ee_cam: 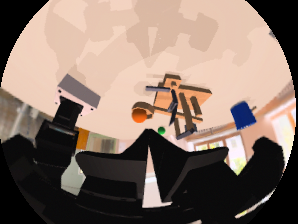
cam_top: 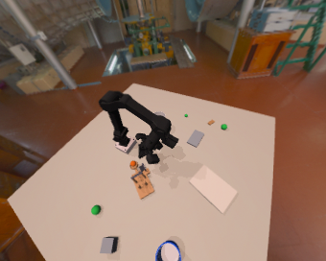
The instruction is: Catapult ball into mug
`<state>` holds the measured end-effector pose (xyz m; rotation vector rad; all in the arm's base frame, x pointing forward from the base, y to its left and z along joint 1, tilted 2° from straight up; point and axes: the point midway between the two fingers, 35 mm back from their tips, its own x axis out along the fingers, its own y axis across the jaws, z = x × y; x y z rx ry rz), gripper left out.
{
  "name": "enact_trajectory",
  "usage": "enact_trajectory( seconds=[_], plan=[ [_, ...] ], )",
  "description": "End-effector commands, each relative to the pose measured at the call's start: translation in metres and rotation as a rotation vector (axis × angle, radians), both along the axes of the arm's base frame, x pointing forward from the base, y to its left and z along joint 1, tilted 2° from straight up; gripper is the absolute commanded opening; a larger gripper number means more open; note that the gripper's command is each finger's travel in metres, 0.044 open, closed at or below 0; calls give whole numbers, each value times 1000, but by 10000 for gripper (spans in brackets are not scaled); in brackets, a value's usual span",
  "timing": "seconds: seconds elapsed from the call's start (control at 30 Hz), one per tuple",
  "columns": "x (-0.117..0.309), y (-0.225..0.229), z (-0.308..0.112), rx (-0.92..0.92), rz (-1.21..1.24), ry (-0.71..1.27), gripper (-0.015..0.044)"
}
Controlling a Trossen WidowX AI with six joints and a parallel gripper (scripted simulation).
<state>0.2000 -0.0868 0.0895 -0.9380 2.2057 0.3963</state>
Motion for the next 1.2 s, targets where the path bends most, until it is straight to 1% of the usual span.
enact_trajectory(
  seconds=[0.0,1.17],
  plan=[
    [0,0,-8,0,5,7,0],
    [-4,1,-66,0,5,3,0]
  ],
)
